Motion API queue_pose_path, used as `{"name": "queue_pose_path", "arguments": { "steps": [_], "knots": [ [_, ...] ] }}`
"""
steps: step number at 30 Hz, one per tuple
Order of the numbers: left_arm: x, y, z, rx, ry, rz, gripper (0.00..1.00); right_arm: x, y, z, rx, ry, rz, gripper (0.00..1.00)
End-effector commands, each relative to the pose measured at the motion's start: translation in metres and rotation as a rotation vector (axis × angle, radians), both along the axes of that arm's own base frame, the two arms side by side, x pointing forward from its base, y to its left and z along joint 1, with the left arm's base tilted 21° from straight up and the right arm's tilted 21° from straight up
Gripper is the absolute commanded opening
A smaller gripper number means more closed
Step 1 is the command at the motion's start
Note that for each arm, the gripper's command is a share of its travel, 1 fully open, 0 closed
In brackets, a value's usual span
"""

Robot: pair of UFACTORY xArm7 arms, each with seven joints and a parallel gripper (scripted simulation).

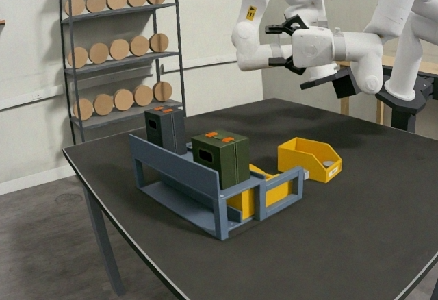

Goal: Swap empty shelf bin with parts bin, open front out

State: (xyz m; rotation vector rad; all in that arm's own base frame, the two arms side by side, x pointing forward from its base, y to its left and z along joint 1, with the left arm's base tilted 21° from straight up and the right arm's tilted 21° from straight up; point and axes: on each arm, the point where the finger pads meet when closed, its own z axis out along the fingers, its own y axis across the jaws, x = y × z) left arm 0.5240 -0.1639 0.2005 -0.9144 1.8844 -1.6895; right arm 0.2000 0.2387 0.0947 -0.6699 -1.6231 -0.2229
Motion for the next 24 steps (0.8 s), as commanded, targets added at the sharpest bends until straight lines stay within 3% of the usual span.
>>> {"name": "queue_pose_path", "arguments": {
  "steps": [1, 24],
  "knots": [
    [0.0001, -0.0009, 0.0015, -0.001, -0.003, -0.002, 1.0, 0.0005, 0.0006, 0.0009, 0.002, -0.002, 0.001, 1.0],
    [0.0026, 0.003, 0.0013, 0.003, 0.003, 0.01, 1.0, 0.0005, 0.0005, 0.0004, 0.001, -0.004, 0.002, 1.0]
  ]
}}
